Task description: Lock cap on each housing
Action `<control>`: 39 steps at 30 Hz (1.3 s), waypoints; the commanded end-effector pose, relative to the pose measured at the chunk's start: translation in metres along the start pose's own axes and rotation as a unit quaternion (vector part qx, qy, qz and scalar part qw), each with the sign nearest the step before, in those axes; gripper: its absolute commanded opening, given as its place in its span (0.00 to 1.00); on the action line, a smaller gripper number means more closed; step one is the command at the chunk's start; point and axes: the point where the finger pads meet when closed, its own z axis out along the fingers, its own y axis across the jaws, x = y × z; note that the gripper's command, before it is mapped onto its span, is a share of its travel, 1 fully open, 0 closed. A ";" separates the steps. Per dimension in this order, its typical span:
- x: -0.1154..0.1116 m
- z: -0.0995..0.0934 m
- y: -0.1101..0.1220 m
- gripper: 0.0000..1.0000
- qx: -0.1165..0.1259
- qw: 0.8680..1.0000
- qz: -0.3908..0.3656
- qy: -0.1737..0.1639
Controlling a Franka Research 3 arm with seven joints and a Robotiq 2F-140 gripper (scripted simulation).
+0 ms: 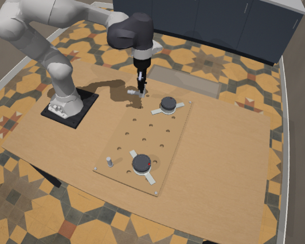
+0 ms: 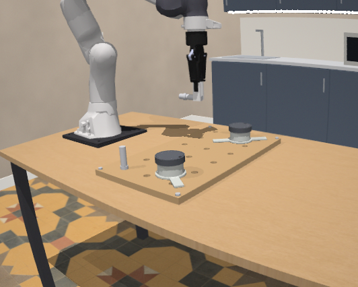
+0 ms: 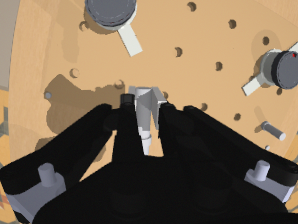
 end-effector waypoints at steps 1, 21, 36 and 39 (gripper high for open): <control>0.002 -0.002 -0.001 0.10 0.002 0.998 0.070 0.003; 0.002 -0.001 -0.001 0.10 0.002 0.985 0.174 0.002; 0.002 -0.002 -0.001 0.10 0.002 0.953 0.304 0.002; 0.002 -0.001 -0.001 0.10 0.002 0.942 0.335 0.002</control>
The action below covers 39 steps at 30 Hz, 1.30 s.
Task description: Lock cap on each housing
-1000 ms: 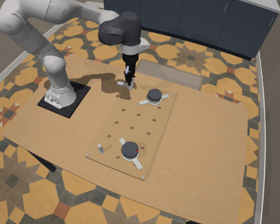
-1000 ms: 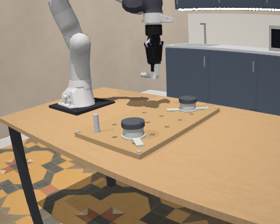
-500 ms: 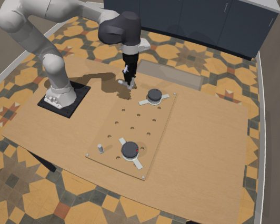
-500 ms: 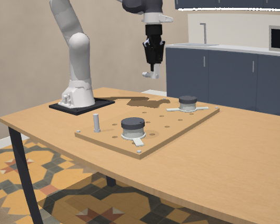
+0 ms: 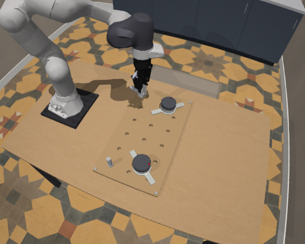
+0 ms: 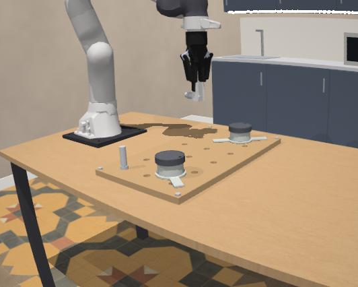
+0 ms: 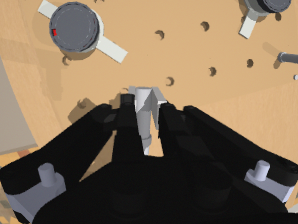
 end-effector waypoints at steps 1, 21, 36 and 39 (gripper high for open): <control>0.001 -0.001 -0.003 0.10 0.002 0.997 0.083 0.005; 0.001 -0.001 -0.003 0.10 0.003 0.989 0.150 0.005; 0.001 -0.001 -0.003 0.10 0.003 0.956 0.294 0.005; 0.001 -0.001 -0.003 0.10 0.003 0.952 0.305 0.005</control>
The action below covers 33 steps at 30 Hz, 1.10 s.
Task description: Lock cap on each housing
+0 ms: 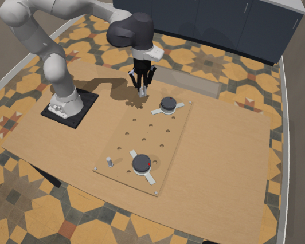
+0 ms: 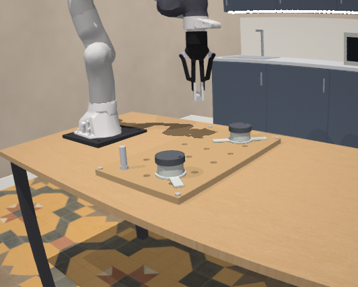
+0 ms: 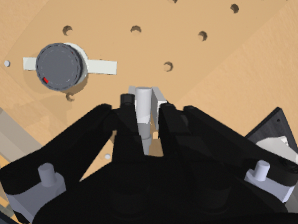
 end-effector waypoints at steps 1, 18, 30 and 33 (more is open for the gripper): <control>0.000 -0.001 -0.002 0.10 0.003 0.998 0.059 0.004; 0.000 -0.001 -0.002 0.10 0.003 0.989 0.146 0.003; 0.000 -0.001 -0.002 0.10 0.003 0.968 0.253 0.003; 0.000 -0.001 -0.002 0.10 0.003 0.966 0.257 0.003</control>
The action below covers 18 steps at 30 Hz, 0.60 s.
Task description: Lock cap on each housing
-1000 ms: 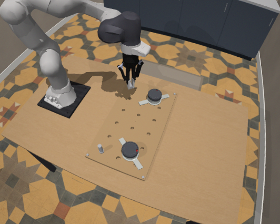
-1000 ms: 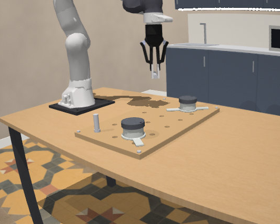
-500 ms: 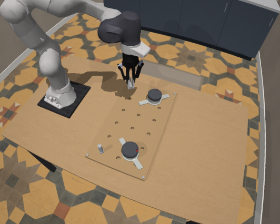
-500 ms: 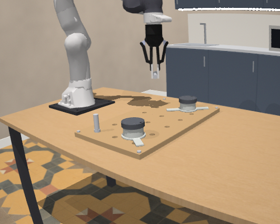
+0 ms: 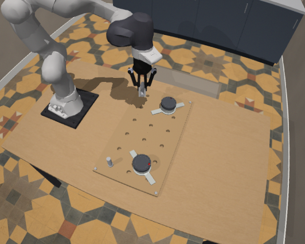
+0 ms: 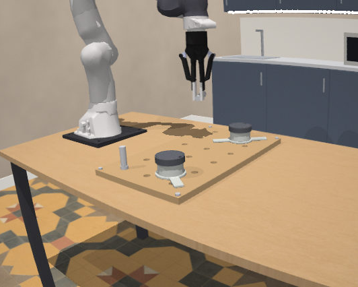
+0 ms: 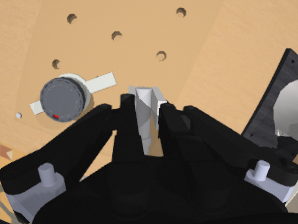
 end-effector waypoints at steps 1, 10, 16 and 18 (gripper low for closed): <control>-0.001 -0.001 -0.002 0.10 0.003 0.999 0.053 0.002; -0.001 0.000 -0.001 0.10 -0.003 0.998 0.054 0.040; -0.001 0.001 0.000 0.10 -0.007 0.995 0.054 0.089; -0.001 0.000 0.000 0.10 -0.007 0.992 0.054 0.115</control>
